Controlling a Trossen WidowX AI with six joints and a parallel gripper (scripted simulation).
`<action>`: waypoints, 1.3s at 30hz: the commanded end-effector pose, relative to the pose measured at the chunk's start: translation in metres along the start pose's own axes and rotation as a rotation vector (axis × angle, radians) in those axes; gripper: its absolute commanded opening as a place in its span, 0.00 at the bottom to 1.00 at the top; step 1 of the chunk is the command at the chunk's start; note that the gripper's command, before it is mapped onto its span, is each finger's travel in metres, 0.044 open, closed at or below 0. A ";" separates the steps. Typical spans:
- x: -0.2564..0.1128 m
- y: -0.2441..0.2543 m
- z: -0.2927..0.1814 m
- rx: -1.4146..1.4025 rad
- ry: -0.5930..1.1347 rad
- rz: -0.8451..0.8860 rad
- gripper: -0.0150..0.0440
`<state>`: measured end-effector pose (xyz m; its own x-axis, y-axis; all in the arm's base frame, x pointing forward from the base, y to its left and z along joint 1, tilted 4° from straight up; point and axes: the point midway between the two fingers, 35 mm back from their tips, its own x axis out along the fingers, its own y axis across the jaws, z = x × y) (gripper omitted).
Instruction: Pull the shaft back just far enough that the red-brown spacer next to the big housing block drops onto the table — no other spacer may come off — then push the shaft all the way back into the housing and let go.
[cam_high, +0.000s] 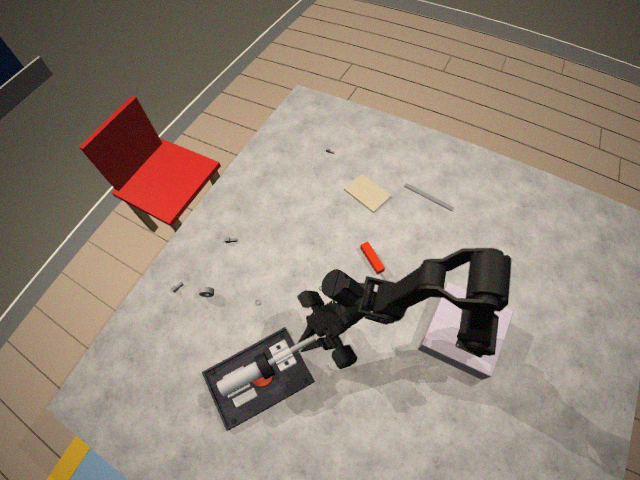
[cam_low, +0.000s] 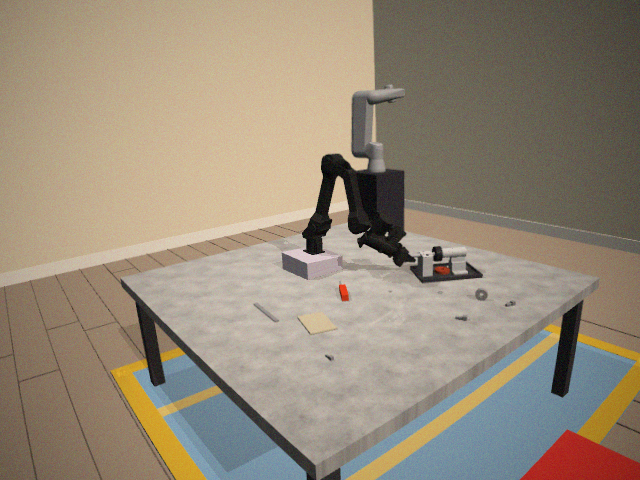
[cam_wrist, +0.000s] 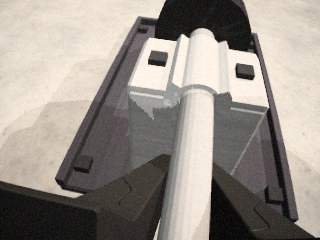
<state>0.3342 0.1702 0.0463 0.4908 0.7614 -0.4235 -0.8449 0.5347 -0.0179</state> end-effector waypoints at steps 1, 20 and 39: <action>0.002 0.000 0.001 0.004 -0.001 0.001 0.25; 0.007 0.000 0.004 0.004 -0.002 0.001 0.25; 0.012 0.000 0.008 0.004 -0.002 0.001 0.25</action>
<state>0.3408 0.1807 0.0477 0.4913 0.7617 -0.4223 -0.8448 0.5348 -0.0183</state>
